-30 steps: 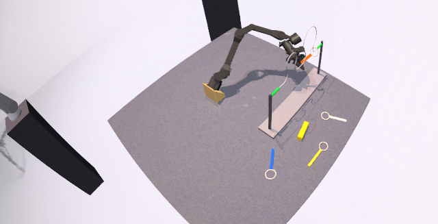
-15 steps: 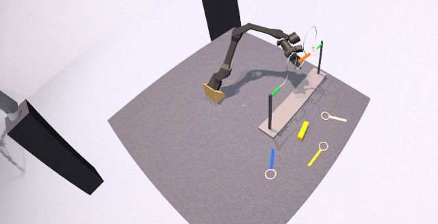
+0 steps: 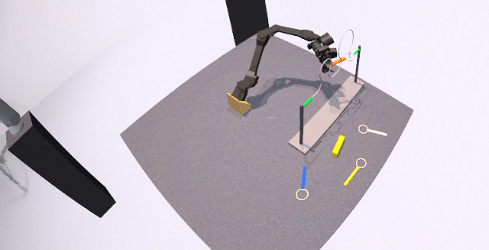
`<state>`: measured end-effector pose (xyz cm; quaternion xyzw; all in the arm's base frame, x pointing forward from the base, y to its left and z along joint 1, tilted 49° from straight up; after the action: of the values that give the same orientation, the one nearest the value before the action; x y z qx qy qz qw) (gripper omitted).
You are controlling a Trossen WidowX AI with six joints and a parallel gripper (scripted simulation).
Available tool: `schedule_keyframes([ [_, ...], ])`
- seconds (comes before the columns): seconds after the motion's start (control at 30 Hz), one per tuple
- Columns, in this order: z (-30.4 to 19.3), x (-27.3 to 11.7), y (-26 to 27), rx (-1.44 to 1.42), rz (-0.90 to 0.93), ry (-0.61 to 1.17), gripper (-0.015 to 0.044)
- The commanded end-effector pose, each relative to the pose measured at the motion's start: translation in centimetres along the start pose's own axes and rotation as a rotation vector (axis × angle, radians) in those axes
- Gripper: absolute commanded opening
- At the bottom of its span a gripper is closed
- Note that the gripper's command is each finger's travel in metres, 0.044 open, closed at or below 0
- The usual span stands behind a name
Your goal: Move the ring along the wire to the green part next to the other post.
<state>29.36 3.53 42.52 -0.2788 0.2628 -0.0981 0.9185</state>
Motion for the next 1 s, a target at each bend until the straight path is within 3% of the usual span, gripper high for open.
schedule_keyframes([
  [0.0, -0.2, -0.3, -1.1, -0.063, -0.045, 0.007, -0.0150],
  [0.97, 0.1, -1.2, -6.3, -0.467, -0.252, 0.066, -0.0150],
])
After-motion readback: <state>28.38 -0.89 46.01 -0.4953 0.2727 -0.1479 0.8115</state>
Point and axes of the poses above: the point midway between the two fingers, 35 mm back from their tips, its own x axis out along the fingers, its own y axis across the jaws, z = x × y, the point moved 8 cm from there along -x, back along the fingers, and after that the axes turned 13 degrees about -x, right-handed, at the moved point
